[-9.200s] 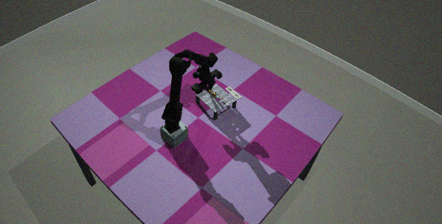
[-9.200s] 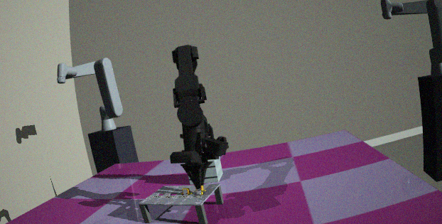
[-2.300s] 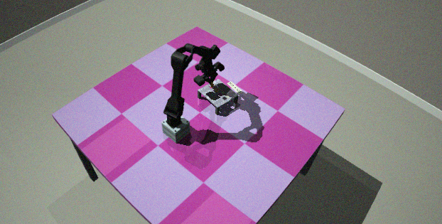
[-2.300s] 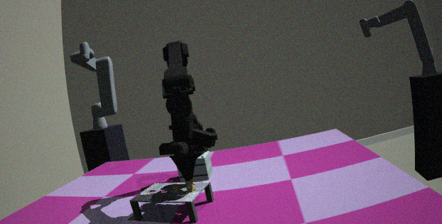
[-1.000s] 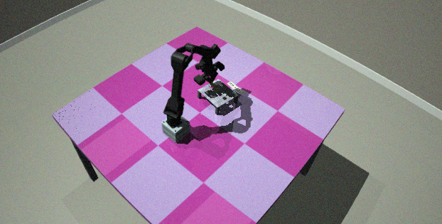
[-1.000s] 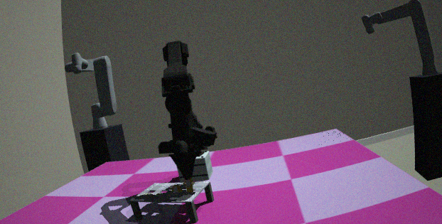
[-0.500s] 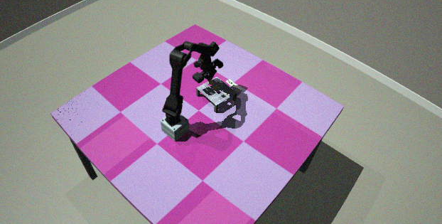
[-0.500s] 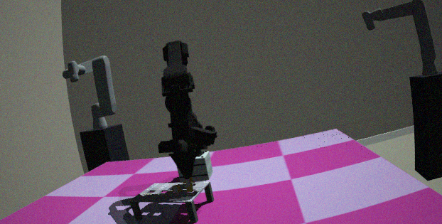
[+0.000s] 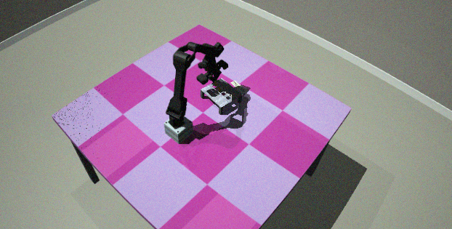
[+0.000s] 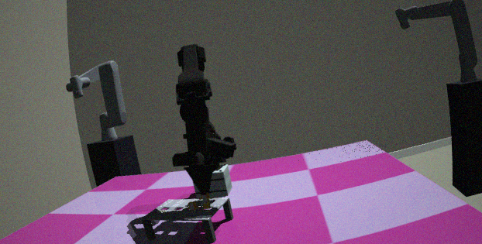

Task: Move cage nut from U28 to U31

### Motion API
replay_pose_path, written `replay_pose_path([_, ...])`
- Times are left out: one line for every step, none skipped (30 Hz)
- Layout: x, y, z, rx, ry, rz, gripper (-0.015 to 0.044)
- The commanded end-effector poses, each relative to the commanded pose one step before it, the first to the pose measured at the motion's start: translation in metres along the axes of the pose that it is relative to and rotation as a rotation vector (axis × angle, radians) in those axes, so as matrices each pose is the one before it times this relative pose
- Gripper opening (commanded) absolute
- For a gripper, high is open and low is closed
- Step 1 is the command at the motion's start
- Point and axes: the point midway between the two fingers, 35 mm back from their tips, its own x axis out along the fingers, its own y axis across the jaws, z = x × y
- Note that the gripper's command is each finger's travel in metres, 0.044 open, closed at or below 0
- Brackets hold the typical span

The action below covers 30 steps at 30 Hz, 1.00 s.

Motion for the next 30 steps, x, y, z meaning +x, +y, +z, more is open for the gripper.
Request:
replay_pose_path([-0.00022,0.00001,-0.00034,-0.0005,0.00078,-0.00097,0.0037])
replay_pose_path([0.0,0.0,0.0,0.0,0.0,0.0,0.0037])
replay_pose_path([0.0,0.0,0.0,0.0,0.0,0.0,0.0037])
replay_pose_path([0.00003,0.00005,-0.00003,0.0,0.0,0.0,0.0037])
replay_pose_path([0.00007,0.0001,-0.00008,0.0,0.00001,0.00001,0.0037])
replay_pose_path([0.00009,0.00012,-0.00009,0.0,0.00001,0.00001,0.0037])
replay_pose_path([0.00011,0.00014,-0.00011,0.0,0.00001,0.00001,0.0037])
replay_pose_path([0.0001,0.00013,-0.0001,0.0,0.00001,0.00001,0.0037])
replay_pose_path([0.00003,0.00005,-0.00004,0.0,0.0,0.0,0.0037])
replay_pose_path([0.0,0.0,0.0,0.0,0.0,0.0,0.0037])
replay_pose_path([0.0,0.0,0.0,0.0,0.0,0.0,0.0037])
replay_pose_path([-0.00002,0.00001,0.0,0.0,-0.00001,-0.0003,0.0037])
replay_pose_path([-0.00005,0.0,0.0,0.0,-0.00001,-0.00029,0.0037])
replay_pose_path([-0.00007,0.0,0.0,0.0,-0.00001,-0.00029,0.0037])
replay_pose_path([-0.00016,-0.00001,0.0,0.0,-0.00001,-0.00061,0.0037])
replay_pose_path([-0.0002,-0.00001,-0.00001,0.0,-0.00002,-0.00076,0.0037])
replay_pose_path([-0.00025,-0.00001,-0.00001,0.0,-0.00002,-0.00098,0.0037])
replay_pose_path([-0.00032,-0.00002,-0.00001,0.0,-0.00003,-0.00122,0.0037])
replay_pose_path([-0.0001,-0.00001,0.0,0.0,-0.00001,-0.00027,0.0037])
replay_pose_path([-0.00015,-0.00002,0.0,0.0,-0.00001,-0.0004,0.0037])
replay_pose_path([-0.00022,-0.00003,0.0,0.0,-0.00001,-0.00058,0.0037])
replay_pose_path([-0.0001,-0.00001,0.0,0.0,0.0,-0.00017,0.0037])
replay_pose_path([-0.00023,-0.00003,0.0,0.0,0.0,-0.00038,0.0037])
replay_pose_path([-0.00022,-0.00003,0.0,0.0,0.0,-0.00037,0.0037])
replay_pose_path([-0.00017,-0.00003,0.0,0.0,0.00004,-0.00012,0.0037])
replay_pose_path([-0.00021,-0.00004,0.0,0.0001,0.00005,-0.00015,0.0037])
replay_pose_path([-0.00025,-0.00005,0.0,0.0001,0.00006,-0.00018,0.0037])
replay_pose_path([-0.00013,-0.00002,0.0,0.0,0.0,-0.0001,0.0037])
replay_pose_path([-0.00029,-0.00005,0.0,0.0,0.00001,-0.00021,0.0037])
replay_pose_path([-0.00015,-0.00003,0.0,0.0,0.0,-0.00008,0.0037])
